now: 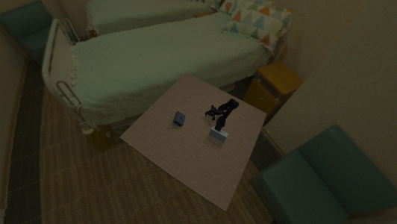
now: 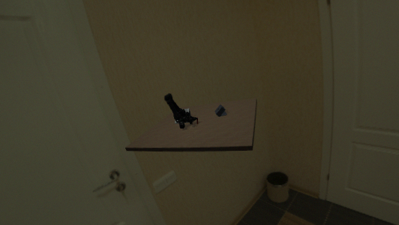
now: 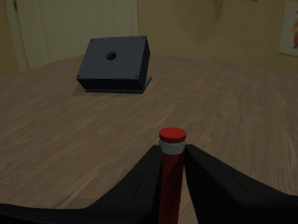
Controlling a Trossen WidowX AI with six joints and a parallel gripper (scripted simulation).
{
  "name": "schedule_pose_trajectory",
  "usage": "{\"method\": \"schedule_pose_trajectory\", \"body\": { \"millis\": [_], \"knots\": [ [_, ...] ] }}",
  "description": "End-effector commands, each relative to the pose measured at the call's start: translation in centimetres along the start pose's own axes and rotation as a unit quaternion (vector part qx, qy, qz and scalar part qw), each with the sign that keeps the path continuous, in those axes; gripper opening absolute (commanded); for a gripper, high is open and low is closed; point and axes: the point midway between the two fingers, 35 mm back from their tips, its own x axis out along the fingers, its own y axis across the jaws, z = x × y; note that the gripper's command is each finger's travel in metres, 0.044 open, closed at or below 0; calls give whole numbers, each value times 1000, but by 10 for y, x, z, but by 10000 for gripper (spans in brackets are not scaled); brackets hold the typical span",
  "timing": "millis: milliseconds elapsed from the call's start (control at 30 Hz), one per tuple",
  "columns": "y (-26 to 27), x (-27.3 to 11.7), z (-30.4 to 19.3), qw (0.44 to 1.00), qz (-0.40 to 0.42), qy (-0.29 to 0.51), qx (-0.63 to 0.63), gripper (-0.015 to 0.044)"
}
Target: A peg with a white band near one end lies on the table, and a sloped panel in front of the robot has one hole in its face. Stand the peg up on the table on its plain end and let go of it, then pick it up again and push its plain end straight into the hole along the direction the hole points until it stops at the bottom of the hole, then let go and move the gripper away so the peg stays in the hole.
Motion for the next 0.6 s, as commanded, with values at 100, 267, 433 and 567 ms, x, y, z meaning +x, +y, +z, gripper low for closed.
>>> {"method": "schedule_pose_trajectory", "body": {
  "millis": [100, 267, 433, 567],
  "knots": [
    [0, -1, -2, 1000, 0, -2, 0, 49],
    [0, -2, -3, 1000, -1, -5, 1, 49],
    [0, -3, -3, 1000, -1, -9, 2, 49],
    [0, -3, -3, 1000, -2, -12, 3, 49]
  ]
}}
